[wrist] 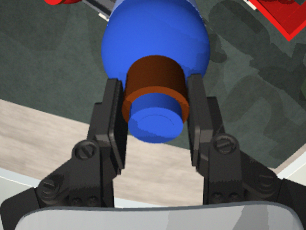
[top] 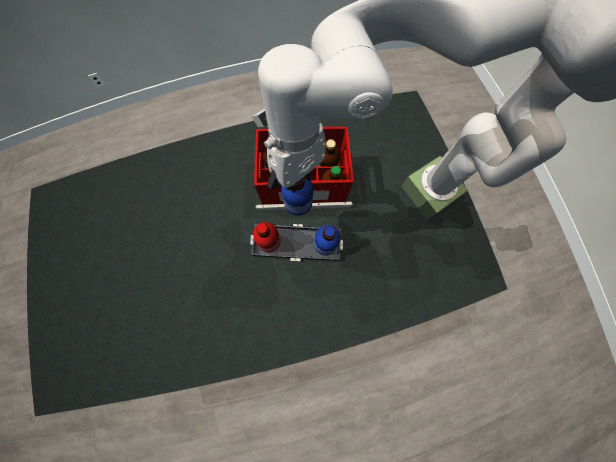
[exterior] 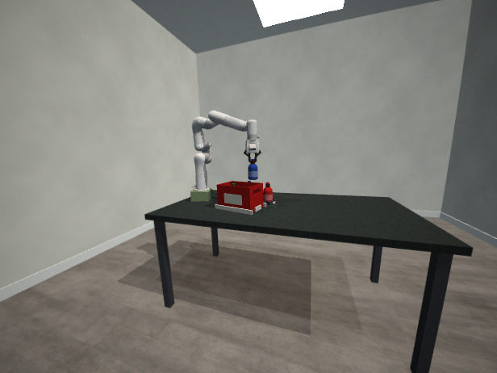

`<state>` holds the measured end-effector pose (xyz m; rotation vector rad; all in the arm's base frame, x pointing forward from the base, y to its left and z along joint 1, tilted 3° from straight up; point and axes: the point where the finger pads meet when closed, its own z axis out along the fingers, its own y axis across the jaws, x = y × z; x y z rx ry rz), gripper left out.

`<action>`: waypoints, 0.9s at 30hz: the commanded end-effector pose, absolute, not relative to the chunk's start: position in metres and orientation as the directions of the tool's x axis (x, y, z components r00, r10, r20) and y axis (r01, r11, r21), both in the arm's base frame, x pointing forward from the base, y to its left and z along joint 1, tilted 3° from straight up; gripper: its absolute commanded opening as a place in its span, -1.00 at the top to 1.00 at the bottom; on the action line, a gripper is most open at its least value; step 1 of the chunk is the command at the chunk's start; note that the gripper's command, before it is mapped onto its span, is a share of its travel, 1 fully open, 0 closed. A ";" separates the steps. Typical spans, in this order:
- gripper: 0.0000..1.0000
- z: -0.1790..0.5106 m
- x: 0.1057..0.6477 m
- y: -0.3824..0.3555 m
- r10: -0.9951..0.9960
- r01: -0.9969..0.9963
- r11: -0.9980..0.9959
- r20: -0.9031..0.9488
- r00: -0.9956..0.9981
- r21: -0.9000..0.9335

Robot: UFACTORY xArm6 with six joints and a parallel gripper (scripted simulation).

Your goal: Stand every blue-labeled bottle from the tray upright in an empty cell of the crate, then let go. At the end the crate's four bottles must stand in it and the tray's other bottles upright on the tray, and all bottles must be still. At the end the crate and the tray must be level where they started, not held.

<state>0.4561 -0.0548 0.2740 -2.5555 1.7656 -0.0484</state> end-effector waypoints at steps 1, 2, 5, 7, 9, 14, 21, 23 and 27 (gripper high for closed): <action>1.00 0.276 0.452 -0.065 -0.935 -0.934 -0.354 0.008 0.354 -0.052; 1.00 0.276 0.452 -0.065 -0.935 -0.934 -0.354 0.008 0.354 -0.052; 1.00 0.276 0.448 -0.072 -0.935 -0.934 -0.354 0.008 0.354 -0.052; 1.00 0.275 0.446 -0.076 -0.935 -0.934 -0.354 0.008 0.354 -0.052; 1.00 0.275 0.444 -0.080 -0.935 -0.934 -0.354 0.008 0.354 -0.052; 1.00 0.275 0.438 -0.091 -0.935 -0.934 -0.354 0.008 0.354 -0.052; 1.00 0.275 0.433 -0.101 -0.935 -0.934 -0.354 0.008 0.354 -0.052; 1.00 0.274 0.431 -0.105 -0.935 -0.934 -0.354 0.008 0.354 -0.052; 1.00 0.274 0.427 -0.113 -0.935 -0.934 -0.354 0.008 0.354 -0.052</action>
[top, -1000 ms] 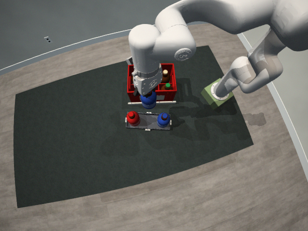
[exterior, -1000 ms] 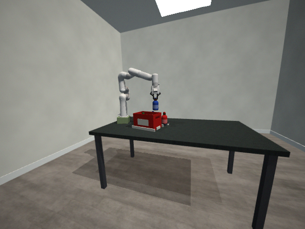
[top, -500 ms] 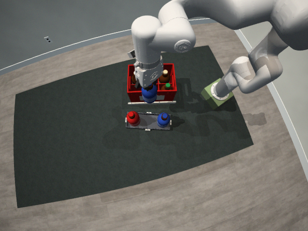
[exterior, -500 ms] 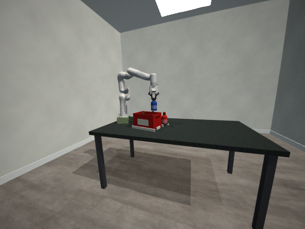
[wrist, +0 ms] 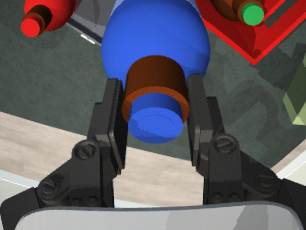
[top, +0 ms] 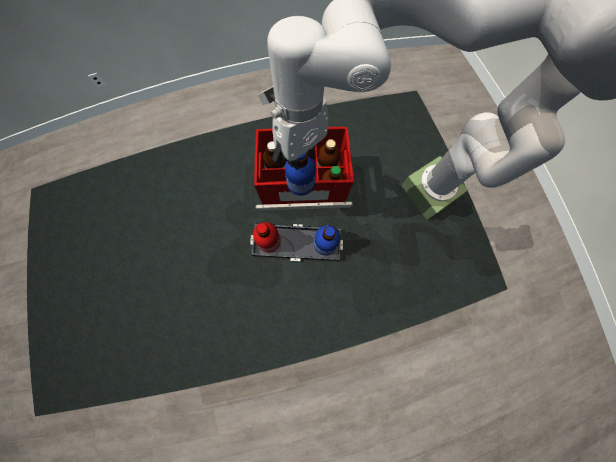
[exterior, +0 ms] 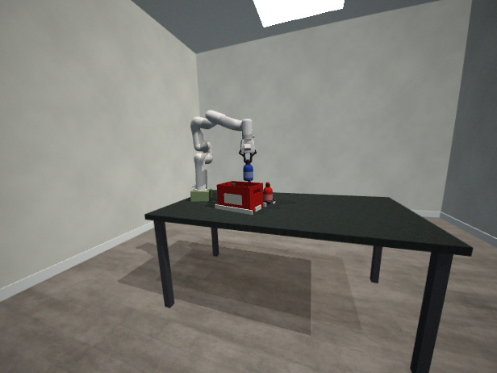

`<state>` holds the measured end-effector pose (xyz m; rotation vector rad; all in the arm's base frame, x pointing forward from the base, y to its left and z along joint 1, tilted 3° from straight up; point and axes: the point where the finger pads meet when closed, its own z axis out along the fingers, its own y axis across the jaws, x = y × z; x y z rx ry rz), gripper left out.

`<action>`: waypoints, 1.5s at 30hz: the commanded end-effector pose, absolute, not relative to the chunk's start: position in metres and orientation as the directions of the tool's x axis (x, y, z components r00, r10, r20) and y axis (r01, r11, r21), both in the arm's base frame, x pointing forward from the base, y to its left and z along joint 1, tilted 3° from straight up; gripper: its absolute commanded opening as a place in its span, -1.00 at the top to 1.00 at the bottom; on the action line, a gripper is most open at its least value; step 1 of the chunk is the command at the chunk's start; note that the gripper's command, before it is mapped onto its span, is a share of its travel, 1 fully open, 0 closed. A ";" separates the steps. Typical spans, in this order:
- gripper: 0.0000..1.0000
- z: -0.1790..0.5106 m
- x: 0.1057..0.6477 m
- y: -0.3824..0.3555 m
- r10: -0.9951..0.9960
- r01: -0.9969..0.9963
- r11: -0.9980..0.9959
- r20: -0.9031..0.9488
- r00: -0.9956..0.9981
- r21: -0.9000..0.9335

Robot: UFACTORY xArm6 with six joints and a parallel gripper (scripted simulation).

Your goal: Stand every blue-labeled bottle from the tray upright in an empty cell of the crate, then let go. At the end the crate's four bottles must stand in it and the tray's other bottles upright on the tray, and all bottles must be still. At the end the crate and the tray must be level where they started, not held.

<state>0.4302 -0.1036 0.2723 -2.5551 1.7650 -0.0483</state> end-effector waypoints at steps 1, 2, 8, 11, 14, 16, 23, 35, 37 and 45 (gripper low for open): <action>1.00 0.274 0.426 -0.115 -0.935 -0.934 -0.354 0.008 0.354 -0.052; 1.00 0.274 0.425 -0.117 -0.935 -0.934 -0.354 0.008 0.354 -0.052; 1.00 0.274 0.420 -0.125 -0.935 -0.934 -0.354 0.008 0.354 -0.052; 1.00 0.274 0.419 -0.128 -0.935 -0.934 -0.354 0.008 0.354 -0.052; 1.00 0.273 0.416 -0.132 -0.935 -0.934 -0.354 0.008 0.354 -0.052; 1.00 0.273 0.415 -0.135 -0.935 -0.934 -0.354 0.008 0.354 -0.052; 1.00 0.273 0.411 -0.143 -0.935 -0.934 -0.354 0.008 0.354 -0.052; 1.00 0.273 0.407 -0.150 -0.935 -0.934 -0.354 0.008 0.354 -0.052; 1.00 0.273 0.406 -0.151 -0.935 -0.934 -0.354 0.008 0.354 -0.052; 1.00 0.273 0.405 -0.153 -0.935 -0.934 -0.354 0.008 0.354 -0.052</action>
